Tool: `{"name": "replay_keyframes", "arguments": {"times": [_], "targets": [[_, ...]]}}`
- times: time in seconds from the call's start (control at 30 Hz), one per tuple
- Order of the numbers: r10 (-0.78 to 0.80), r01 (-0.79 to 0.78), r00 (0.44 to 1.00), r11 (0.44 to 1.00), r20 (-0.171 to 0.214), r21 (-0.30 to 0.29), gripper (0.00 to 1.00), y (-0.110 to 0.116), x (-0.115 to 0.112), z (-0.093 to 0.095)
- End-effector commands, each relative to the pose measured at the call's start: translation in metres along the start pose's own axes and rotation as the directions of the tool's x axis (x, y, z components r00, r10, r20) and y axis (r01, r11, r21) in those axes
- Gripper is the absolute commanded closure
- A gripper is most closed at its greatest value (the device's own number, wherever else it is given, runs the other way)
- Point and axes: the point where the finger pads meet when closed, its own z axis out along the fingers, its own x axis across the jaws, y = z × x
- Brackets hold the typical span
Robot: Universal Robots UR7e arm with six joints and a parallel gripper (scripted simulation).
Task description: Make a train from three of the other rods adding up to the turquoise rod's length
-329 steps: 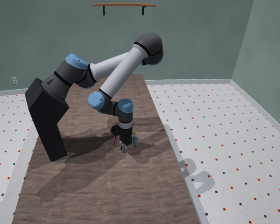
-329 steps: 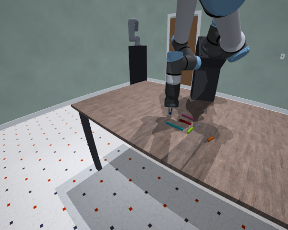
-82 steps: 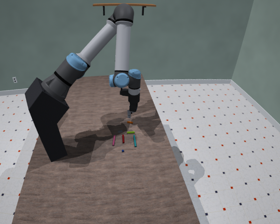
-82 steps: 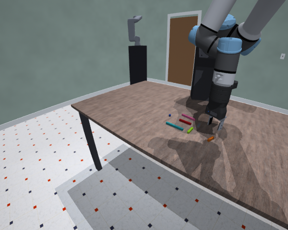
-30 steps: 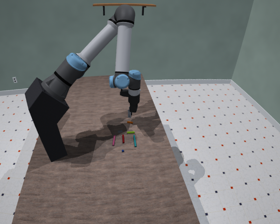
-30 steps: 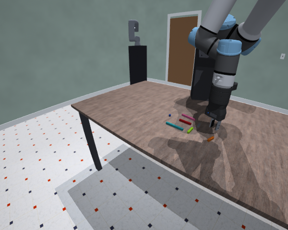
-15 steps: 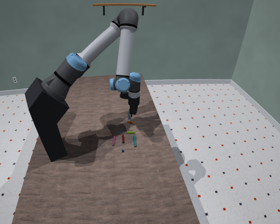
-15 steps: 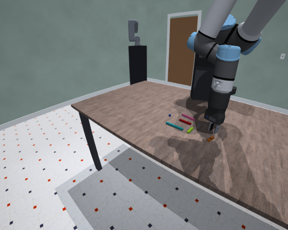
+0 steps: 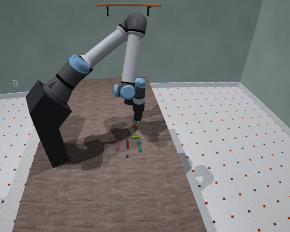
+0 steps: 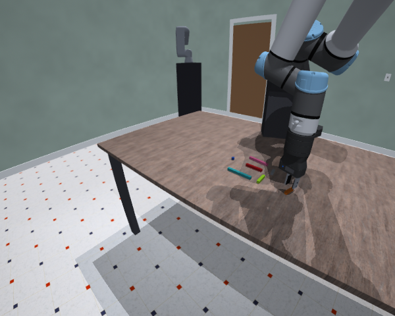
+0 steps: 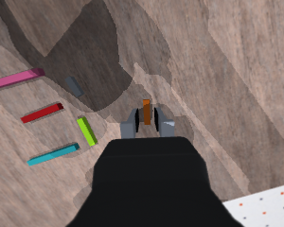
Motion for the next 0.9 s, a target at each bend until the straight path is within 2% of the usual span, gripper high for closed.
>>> {"name": "replay_keyframes", "arguments": {"times": [0.0, 0.87], "targets": [[-0.001, 0.001, 1.0, 1.0, -0.001, -0.001, 0.46, 0.0005, 0.0005, 0.0039], [-0.001, 0.001, 1.0, 1.0, -0.001, -0.001, 0.46, 0.0005, 0.0005, 0.0088]]}}
